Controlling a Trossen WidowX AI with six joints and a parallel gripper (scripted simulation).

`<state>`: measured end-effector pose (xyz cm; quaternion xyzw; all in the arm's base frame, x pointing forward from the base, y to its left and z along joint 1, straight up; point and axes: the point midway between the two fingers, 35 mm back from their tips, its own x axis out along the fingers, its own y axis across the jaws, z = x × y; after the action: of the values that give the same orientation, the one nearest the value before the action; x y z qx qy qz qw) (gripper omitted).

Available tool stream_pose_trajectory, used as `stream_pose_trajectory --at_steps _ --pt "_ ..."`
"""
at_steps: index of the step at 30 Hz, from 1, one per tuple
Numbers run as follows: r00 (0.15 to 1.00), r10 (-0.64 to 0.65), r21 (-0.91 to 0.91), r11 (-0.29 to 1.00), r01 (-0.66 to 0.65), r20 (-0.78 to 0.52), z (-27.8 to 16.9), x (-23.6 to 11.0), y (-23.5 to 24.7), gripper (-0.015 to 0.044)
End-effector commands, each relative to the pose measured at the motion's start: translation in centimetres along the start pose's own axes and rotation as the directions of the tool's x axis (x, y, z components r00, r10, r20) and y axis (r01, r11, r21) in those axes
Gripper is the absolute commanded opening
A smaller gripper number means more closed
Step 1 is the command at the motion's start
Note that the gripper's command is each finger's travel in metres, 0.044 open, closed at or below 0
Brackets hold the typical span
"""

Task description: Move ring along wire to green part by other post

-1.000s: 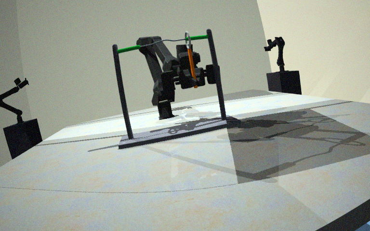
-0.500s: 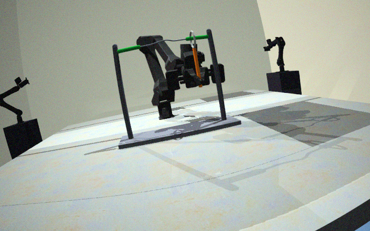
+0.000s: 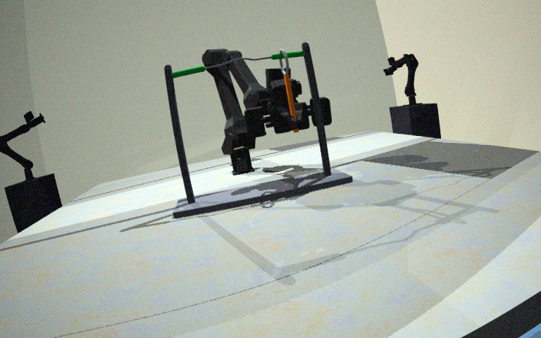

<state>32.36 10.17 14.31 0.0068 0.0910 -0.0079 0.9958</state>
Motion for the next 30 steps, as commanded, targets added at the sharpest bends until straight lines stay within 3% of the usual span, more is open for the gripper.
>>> stream_pose_trajectory --at_steps 1,25,30 --pt "1.0 -0.006 0.003 1.0 0.006 -0.001 -0.42 -0.03 -0.15 -0.015" --pt "1.0 -0.006 0.003 1.0 0.006 -0.001 -0.42 -0.03 -0.15 -0.015" --pt "1.0 -0.001 -0.001 1.0 0.001 -0.001 -0.39 -0.01 -0.06 -0.0019"
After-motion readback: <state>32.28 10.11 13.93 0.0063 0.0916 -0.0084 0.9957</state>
